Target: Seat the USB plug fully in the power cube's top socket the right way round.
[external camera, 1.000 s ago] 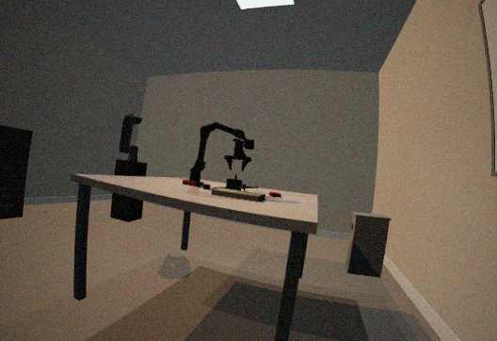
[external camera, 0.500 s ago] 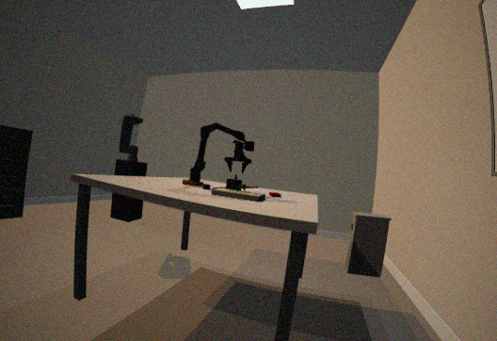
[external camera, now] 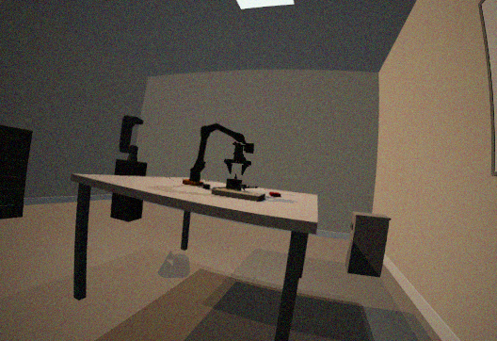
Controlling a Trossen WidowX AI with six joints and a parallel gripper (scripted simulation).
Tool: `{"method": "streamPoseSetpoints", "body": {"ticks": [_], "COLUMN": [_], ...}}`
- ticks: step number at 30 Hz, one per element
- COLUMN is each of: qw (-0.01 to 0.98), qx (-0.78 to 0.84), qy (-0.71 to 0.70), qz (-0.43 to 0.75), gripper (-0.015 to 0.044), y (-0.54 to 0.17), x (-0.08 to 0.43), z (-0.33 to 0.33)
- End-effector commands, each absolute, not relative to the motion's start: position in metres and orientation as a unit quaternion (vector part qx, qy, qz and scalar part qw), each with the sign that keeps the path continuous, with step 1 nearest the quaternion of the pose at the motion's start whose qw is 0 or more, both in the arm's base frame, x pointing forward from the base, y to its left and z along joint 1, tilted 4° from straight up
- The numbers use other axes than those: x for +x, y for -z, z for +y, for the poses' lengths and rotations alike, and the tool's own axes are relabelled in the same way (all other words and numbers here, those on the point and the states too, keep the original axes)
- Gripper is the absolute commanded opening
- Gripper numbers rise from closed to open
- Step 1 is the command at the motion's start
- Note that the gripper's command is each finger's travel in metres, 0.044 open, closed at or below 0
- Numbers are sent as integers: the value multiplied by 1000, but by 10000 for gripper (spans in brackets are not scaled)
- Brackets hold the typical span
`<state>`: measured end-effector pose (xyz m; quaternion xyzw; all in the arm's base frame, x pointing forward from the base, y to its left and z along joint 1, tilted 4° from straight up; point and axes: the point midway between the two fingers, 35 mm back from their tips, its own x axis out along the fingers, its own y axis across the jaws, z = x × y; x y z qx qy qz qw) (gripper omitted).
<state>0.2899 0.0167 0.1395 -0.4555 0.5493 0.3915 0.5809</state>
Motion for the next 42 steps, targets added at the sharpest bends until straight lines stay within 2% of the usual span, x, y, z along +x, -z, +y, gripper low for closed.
{"method": "streamPoseSetpoints", "body": {"ticks": [1, 4, 20, 23, 42], "qw": [579, 579, 581, 581, 580], "qx": [-455, -455, -455, -455, -455], "qy": [-395, -395, -392, -392, -392], "qz": [550, 550, 550, 550, 550], "gripper": [440, 440, 20, 0, 0], "y": [-136, -136, -138, -138, -139], "x": [289, 289, 290, 290, 289], "z": [17, 17, 17, 17, 17]}}
